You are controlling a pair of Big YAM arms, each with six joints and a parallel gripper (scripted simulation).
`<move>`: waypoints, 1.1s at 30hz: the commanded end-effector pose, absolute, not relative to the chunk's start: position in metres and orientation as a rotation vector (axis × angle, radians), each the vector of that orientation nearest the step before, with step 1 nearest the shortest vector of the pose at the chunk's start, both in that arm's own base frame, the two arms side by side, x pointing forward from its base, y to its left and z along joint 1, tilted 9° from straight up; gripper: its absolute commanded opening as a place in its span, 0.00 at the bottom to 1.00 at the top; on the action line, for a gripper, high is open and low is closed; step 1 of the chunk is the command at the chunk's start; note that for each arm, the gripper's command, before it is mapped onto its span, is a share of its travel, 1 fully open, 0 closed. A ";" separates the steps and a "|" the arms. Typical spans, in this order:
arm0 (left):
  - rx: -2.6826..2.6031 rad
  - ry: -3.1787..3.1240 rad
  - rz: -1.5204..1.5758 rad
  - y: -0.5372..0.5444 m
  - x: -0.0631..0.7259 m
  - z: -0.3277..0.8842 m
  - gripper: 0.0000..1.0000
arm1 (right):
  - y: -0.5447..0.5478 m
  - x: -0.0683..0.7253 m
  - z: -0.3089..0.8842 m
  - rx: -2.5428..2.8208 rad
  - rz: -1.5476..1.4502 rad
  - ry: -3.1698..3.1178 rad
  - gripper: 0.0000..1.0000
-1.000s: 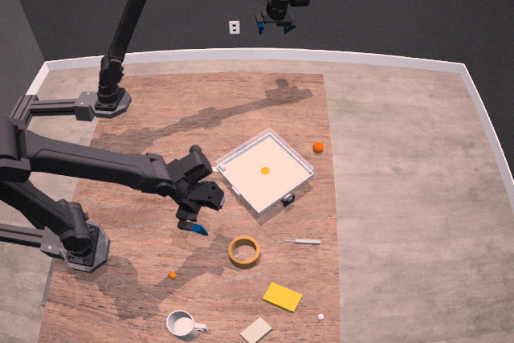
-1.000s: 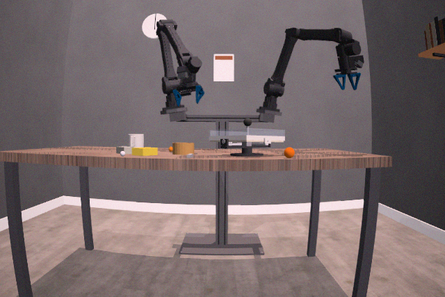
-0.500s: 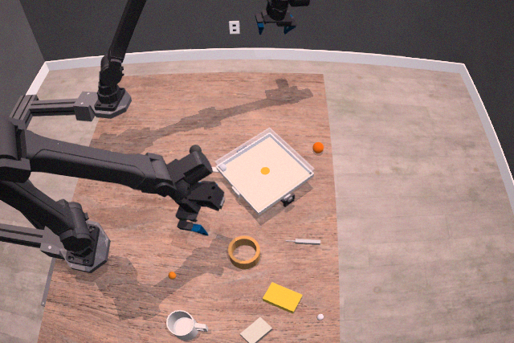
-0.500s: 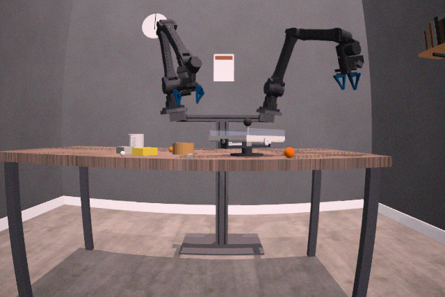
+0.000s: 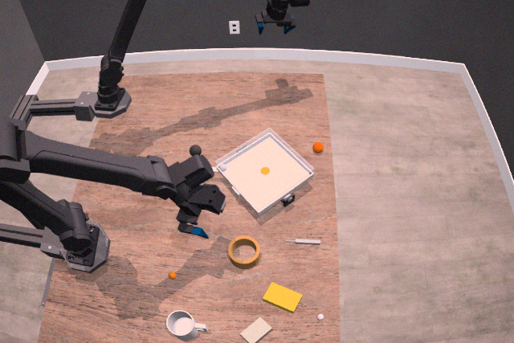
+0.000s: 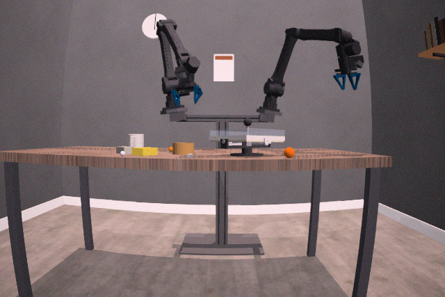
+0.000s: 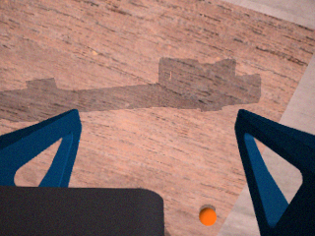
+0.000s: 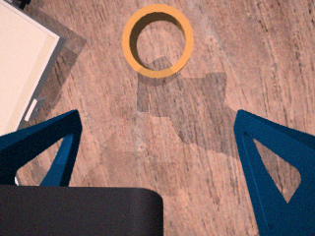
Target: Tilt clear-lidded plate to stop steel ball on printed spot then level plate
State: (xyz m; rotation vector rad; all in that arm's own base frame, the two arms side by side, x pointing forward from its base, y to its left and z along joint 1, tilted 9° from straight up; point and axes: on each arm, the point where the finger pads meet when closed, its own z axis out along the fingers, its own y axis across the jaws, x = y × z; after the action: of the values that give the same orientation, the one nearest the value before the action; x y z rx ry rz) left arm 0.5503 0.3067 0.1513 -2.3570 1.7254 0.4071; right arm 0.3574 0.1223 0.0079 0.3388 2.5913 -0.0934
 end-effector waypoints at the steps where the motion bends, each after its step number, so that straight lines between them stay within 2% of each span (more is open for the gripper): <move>1: -2.338 1.701 0.376 0.310 0.558 0.168 1.00 | 0.120 0.371 0.020 0.355 -0.073 2.561 1.00; 16: -2.338 1.701 0.376 0.310 0.558 0.168 1.00 | 0.071 0.413 0.051 0.495 -0.055 2.467 1.00; 33: -2.338 1.701 0.376 0.310 0.558 0.168 1.00 | -0.063 0.467 0.127 0.737 -0.088 2.227 1.00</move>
State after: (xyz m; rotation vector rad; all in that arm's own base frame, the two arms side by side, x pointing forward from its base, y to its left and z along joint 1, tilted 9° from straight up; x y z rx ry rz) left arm 0.5503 0.3067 0.1513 -2.3570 1.7254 0.4071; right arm 0.4424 -0.0535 0.0996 0.7635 2.2899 -0.1018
